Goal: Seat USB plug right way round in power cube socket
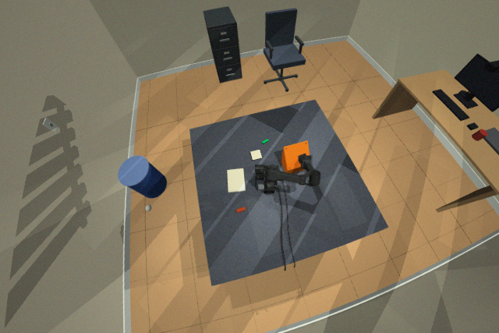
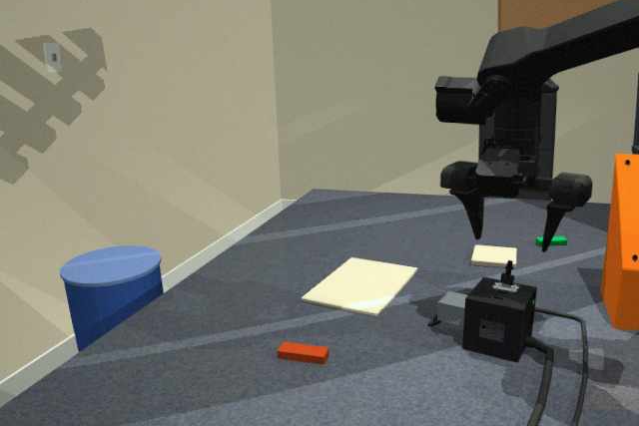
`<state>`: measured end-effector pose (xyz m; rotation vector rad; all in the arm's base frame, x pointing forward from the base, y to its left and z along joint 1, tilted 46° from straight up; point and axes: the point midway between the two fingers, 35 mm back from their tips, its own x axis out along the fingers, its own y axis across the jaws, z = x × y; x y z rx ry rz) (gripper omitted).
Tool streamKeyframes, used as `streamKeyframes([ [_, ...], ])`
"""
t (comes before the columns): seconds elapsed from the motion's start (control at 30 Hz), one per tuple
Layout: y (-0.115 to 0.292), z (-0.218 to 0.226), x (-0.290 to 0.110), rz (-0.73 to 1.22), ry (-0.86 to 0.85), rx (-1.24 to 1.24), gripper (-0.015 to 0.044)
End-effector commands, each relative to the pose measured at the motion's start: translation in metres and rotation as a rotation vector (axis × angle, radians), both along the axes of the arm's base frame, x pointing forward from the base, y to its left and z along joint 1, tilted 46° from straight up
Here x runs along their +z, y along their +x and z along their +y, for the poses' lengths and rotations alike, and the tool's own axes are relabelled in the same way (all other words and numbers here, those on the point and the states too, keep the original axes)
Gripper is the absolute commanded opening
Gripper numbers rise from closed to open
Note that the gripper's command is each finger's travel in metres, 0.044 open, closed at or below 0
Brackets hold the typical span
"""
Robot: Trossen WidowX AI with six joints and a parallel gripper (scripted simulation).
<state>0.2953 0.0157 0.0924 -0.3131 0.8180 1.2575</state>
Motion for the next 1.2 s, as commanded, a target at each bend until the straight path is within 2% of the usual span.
streamKeyframes([
  [0.0,-0.001,0.003,-0.003,0.002,0.005,0.002,0.0440],
  [1.03,0.001,0.022,-0.020,0.001,0.006,0.002,0.0440],
  [1.17,0.002,0.020,-0.019,-0.005,0.001,0.005,0.0335],
])
